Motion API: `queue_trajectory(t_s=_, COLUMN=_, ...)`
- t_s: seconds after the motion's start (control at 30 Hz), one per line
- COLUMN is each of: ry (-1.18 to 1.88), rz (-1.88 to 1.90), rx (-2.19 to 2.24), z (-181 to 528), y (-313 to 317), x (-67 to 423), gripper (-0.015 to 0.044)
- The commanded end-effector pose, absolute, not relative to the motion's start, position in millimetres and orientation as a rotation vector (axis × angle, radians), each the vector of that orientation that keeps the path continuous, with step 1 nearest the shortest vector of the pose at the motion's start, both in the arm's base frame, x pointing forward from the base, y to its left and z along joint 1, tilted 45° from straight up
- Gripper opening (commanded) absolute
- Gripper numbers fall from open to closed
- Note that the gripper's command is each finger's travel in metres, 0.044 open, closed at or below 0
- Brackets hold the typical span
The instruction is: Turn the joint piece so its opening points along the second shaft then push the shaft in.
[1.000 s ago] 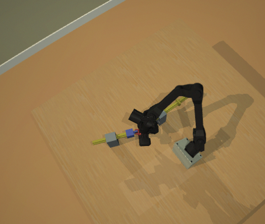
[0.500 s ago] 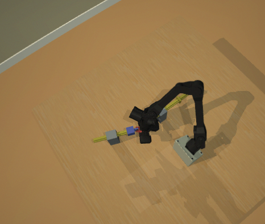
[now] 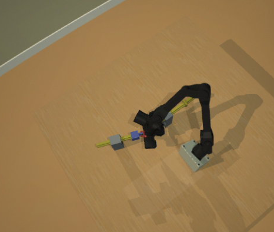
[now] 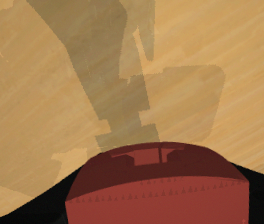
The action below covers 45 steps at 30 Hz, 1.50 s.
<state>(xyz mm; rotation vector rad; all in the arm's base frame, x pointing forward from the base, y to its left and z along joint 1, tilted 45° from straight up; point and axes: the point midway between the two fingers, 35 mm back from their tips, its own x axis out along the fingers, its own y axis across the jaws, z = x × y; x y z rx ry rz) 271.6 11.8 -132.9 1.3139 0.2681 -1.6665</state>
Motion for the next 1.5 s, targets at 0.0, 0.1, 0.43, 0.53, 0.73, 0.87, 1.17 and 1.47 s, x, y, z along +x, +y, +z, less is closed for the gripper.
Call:
queue_trajectory(t_s=0.0, ry=0.272, rz=-1.665, rx=1.309, z=-133.2, y=11.4, x=271.3, gripper=0.0182)
queue_trajectory(t_s=0.1, ry=0.272, rz=-1.665, rx=1.309, z=-133.2, y=11.4, x=271.3, gripper=0.0182)
queue_trajectory(t_s=0.43, ry=0.272, rz=-1.665, rx=1.309, z=-133.2, y=11.4, x=271.3, gripper=0.0182)
queue_trajectory(t_s=0.53, ry=0.268, rz=-1.667, rx=1.314, z=-132.9, y=11.8, x=271.6, gripper=0.0147)
queue_trajectory(t_s=0.73, ry=0.268, rz=-1.667, rx=1.314, z=-132.9, y=11.8, x=271.6, gripper=0.0094)
queue_trajectory(t_s=0.87, ry=0.268, rz=-1.667, rx=1.314, z=-132.9, y=11.8, x=271.6, gripper=0.0)
queue_trajectory(t_s=1.17, ry=0.279, rz=-1.686, rx=1.25, z=-131.2, y=11.7, x=272.3, gripper=0.0)
queue_trajectory(t_s=1.47, ry=0.3, rz=-1.727, rx=1.076, z=-125.9, y=11.8, x=274.6, gripper=0.0)
